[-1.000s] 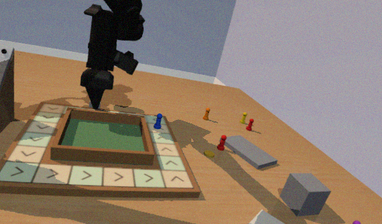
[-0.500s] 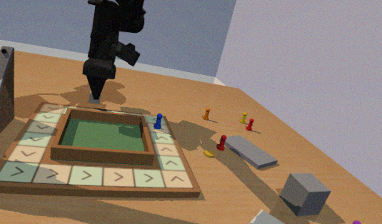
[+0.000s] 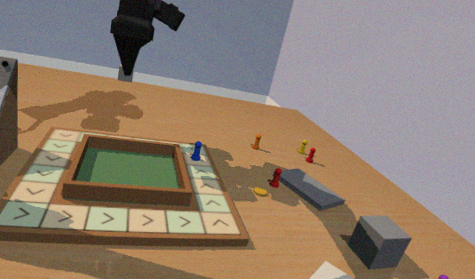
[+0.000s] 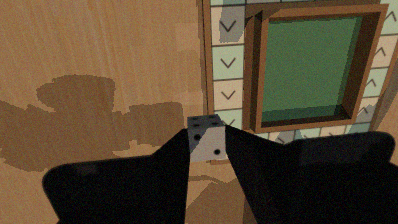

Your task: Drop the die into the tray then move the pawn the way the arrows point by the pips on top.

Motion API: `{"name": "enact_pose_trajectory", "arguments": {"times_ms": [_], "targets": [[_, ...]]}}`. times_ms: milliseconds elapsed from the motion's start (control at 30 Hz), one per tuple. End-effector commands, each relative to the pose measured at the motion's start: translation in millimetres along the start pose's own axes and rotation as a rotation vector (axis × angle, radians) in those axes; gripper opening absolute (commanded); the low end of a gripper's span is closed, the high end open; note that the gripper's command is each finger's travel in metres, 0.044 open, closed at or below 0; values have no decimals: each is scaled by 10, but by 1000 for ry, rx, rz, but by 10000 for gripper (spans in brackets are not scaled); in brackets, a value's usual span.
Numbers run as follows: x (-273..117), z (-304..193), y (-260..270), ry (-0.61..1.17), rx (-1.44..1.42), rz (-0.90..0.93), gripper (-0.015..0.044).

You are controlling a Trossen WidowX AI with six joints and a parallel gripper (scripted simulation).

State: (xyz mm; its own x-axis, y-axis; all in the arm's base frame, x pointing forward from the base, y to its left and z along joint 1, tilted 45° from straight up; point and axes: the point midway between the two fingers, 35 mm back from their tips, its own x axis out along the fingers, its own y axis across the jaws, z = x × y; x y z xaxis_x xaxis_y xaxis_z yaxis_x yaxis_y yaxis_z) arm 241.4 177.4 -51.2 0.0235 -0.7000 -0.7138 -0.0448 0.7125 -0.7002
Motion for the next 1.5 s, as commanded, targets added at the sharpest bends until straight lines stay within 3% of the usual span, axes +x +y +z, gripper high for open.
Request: {"name": "enact_pose_trajectory", "arguments": {"times_ms": [0,1467], "targets": [[-71,-5,-22,4,2,4,0],[235,259,-1270,-1,-1187,7,0]]}}
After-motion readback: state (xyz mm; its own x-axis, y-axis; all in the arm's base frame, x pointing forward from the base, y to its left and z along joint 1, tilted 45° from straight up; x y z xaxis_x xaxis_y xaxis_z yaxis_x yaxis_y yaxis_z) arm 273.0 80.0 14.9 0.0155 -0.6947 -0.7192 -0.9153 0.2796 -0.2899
